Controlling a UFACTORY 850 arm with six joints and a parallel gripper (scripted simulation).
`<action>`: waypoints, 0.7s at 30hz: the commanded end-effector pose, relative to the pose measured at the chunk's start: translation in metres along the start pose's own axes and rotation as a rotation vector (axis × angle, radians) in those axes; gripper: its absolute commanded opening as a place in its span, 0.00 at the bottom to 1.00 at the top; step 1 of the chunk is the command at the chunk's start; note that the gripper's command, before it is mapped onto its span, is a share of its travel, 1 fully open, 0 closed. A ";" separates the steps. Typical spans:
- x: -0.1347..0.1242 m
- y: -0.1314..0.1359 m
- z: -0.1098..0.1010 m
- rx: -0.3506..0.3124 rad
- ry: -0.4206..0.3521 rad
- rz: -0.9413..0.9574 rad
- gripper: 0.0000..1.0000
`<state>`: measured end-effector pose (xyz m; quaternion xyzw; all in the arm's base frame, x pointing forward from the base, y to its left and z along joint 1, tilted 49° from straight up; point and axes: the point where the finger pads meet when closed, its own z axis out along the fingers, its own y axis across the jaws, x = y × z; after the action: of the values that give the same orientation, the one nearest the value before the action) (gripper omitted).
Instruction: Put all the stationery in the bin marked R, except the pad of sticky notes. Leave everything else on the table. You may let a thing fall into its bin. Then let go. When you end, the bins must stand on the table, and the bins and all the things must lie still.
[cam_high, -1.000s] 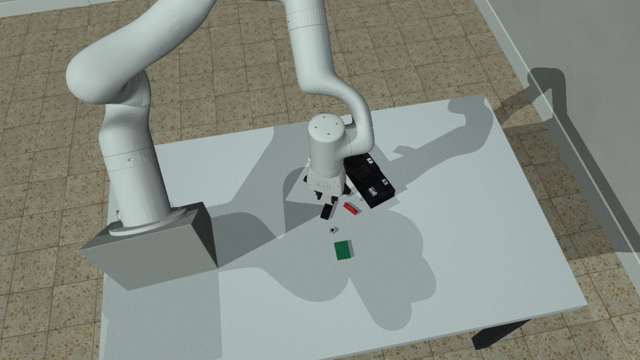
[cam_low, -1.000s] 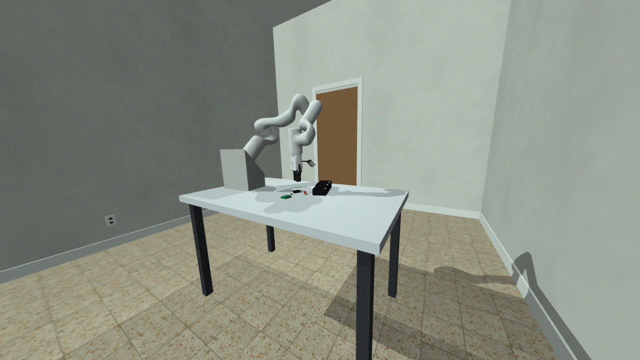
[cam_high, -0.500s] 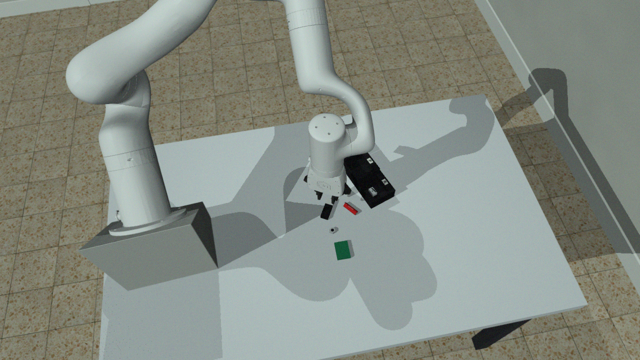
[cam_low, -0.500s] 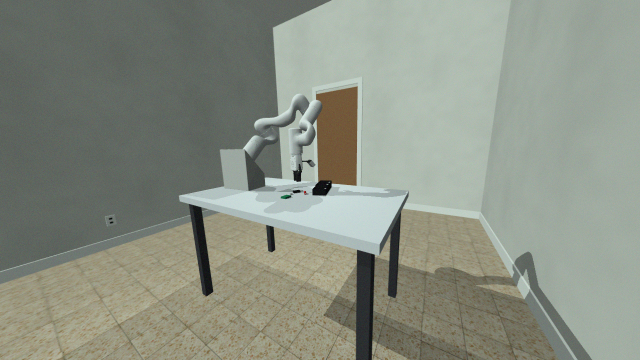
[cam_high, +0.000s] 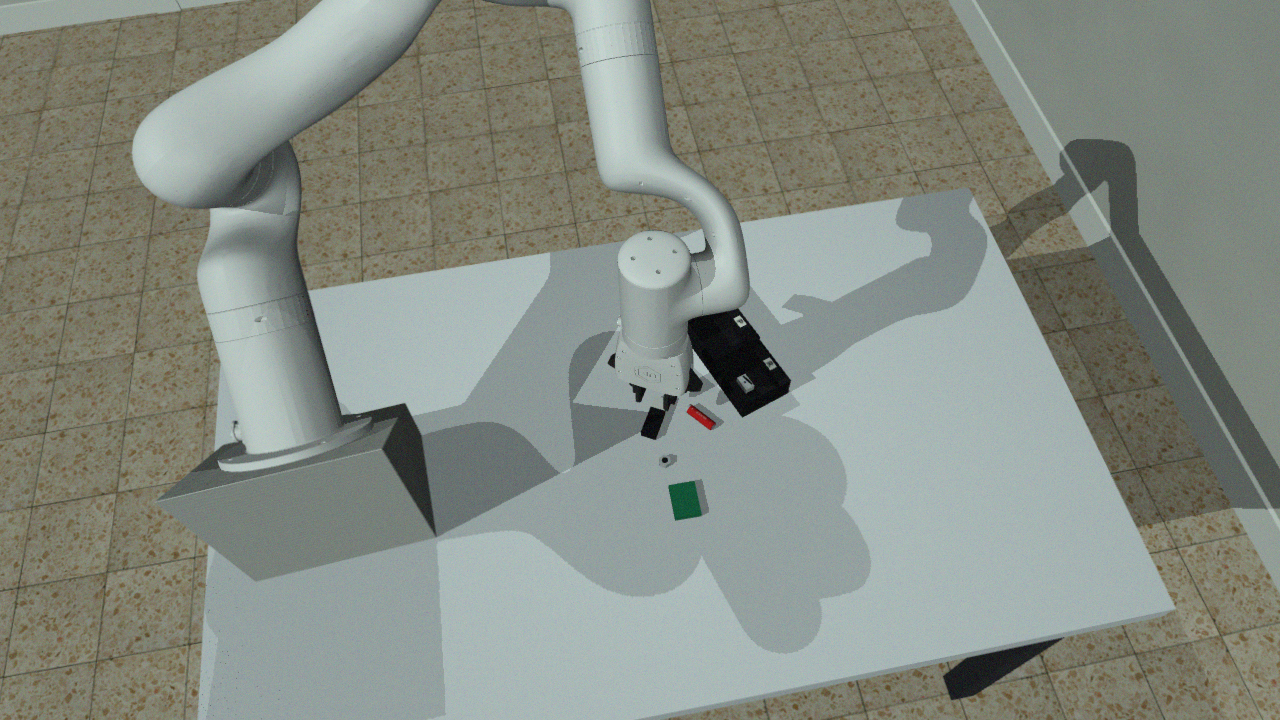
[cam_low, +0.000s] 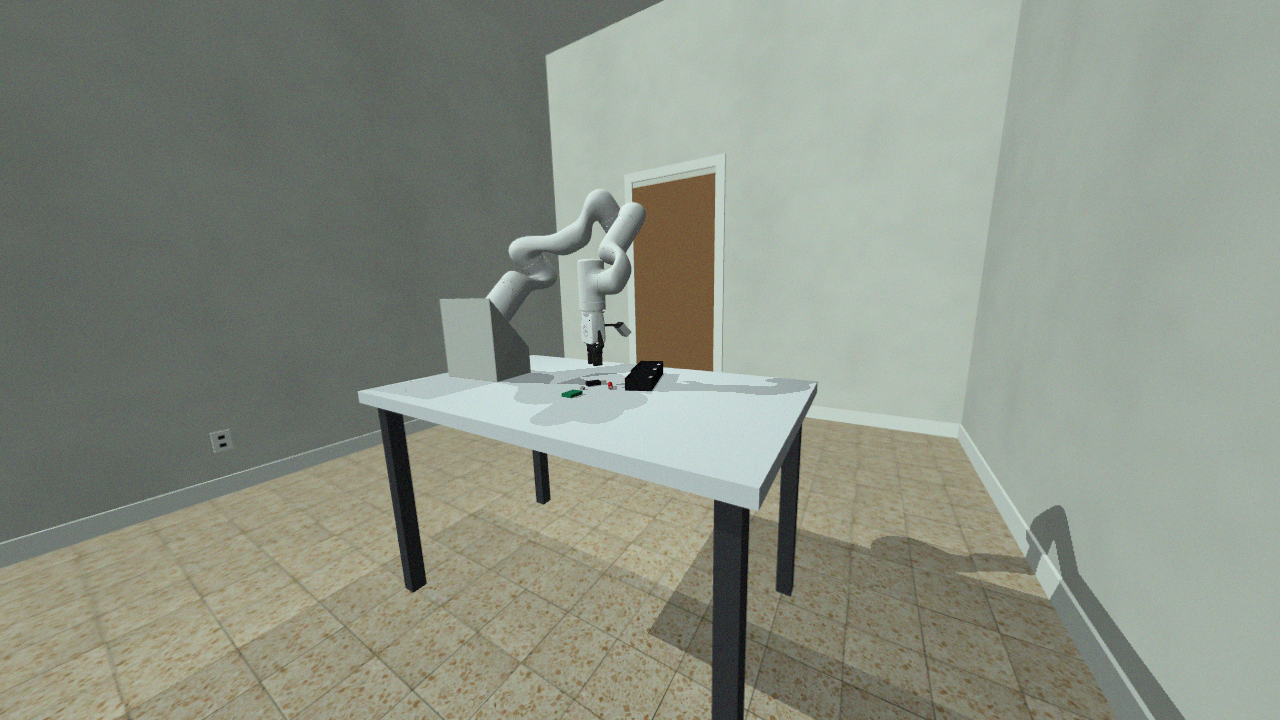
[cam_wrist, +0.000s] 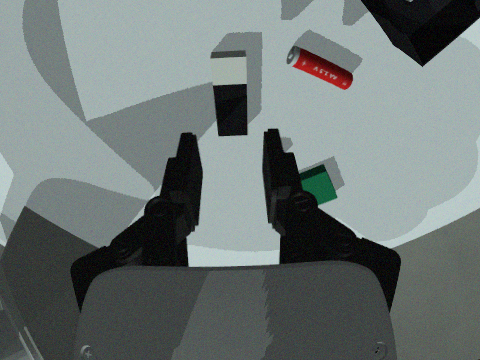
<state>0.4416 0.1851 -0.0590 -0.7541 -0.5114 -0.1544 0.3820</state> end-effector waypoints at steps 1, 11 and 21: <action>0.000 0.000 0.011 -0.001 0.000 0.000 0.38; 0.000 0.001 0.043 -0.001 0.000 0.000 0.38; 0.000 0.001 0.060 -0.001 0.000 0.000 0.38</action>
<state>0.4324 0.2280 -0.0976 -0.7541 -0.5113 -0.1543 0.3822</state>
